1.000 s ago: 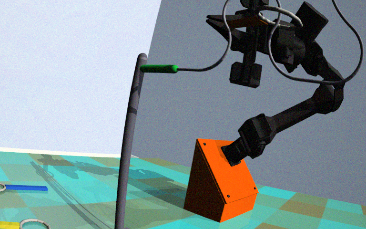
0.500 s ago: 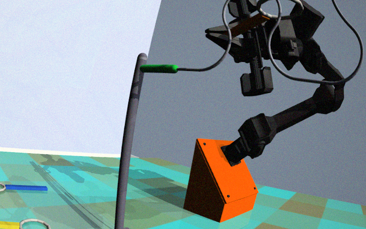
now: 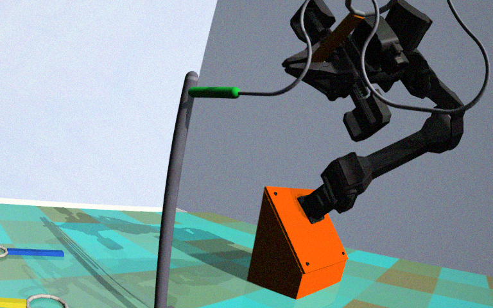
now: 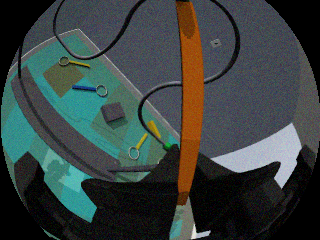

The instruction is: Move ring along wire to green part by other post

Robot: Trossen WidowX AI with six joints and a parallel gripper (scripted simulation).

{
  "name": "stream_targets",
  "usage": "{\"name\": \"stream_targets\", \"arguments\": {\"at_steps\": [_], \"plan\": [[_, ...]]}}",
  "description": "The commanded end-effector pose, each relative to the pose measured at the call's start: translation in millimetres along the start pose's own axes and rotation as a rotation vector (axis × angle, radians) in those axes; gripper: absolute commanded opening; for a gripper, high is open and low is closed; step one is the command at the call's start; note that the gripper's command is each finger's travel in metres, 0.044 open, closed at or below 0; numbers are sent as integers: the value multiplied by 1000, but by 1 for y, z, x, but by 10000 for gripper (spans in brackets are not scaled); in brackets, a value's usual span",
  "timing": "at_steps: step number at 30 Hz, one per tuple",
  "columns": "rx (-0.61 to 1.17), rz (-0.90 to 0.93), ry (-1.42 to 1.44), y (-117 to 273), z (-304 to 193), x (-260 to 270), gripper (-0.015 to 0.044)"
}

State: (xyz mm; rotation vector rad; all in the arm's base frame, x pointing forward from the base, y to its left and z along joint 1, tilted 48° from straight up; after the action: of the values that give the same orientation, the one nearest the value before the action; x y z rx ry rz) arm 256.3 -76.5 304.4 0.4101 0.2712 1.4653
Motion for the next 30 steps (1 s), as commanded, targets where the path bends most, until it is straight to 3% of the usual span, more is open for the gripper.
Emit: {"name": "stream_targets", "arguments": {"at_steps": [1,30], "plan": [[7,46,-82,-2,-3,2,-150],[13,399,-698,-4,-7,22,-150]]}}
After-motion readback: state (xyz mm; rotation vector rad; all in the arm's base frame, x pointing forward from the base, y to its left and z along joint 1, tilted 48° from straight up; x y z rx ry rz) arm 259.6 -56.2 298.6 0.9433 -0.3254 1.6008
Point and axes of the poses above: the point midway between the two fingers, 35 mm back from their tips, its own y axis back along the fingers, its own x axis across the jaws, z = x × y, the point moved 9 cm from there along y, back along the fingers, and after that the axes turned 14 degrees about -y, right-handed, at the moved point
